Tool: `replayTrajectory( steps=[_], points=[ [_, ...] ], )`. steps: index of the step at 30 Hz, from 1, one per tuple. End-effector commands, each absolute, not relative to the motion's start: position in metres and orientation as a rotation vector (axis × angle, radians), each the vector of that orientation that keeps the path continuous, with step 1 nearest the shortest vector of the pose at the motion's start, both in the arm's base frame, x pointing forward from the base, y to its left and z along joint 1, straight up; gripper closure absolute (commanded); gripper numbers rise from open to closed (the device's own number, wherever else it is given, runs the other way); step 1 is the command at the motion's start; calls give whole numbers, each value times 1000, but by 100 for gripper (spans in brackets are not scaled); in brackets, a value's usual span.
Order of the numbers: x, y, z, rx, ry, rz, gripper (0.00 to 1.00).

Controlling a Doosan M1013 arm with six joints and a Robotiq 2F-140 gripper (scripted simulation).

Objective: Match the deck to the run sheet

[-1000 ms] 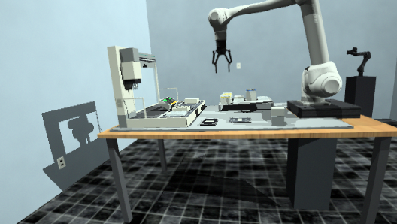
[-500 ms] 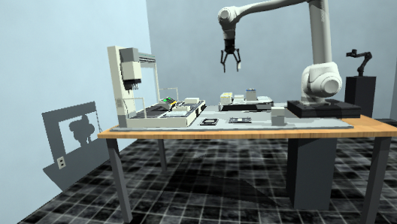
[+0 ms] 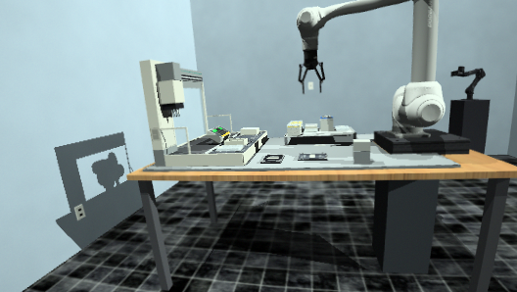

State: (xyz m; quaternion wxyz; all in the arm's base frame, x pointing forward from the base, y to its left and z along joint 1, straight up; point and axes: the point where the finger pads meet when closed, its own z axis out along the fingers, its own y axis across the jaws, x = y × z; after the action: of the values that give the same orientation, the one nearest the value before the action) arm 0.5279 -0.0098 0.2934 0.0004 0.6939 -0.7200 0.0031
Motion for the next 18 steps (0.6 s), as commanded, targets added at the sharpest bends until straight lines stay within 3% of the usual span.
replayTrajectory(
  steps=[1,18],
  points=[
    [515,-10,294,2180,-2262,10,34],
    [440,-9,294,2180,-2262,10,34]
  ],
)
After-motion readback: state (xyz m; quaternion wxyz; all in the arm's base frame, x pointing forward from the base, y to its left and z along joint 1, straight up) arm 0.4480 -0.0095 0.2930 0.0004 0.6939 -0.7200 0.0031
